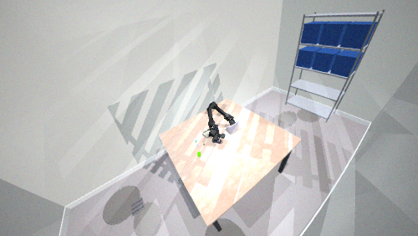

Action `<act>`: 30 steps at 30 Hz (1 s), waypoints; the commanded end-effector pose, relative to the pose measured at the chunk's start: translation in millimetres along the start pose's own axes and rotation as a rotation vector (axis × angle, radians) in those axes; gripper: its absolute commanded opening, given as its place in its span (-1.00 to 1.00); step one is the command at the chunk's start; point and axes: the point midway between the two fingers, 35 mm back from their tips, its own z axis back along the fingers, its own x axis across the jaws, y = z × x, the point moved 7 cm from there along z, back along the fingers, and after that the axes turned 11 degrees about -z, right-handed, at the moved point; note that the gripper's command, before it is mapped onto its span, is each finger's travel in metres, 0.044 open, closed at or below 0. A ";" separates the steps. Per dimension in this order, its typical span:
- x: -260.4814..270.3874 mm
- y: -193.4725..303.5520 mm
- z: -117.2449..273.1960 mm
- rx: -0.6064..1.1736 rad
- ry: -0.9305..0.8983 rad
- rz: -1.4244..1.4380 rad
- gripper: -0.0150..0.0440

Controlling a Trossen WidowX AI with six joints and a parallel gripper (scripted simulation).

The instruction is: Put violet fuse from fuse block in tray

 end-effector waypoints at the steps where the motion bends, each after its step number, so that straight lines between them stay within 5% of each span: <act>1: -0.6 0.0 -1.5 0.000 0.005 0.001 -0.27; 19: -0.7 0.1 -10.6 0.000 0.005 0.001 -0.27; 30: -0.1 -0.1 -9.7 -0.001 0.001 0.000 -0.49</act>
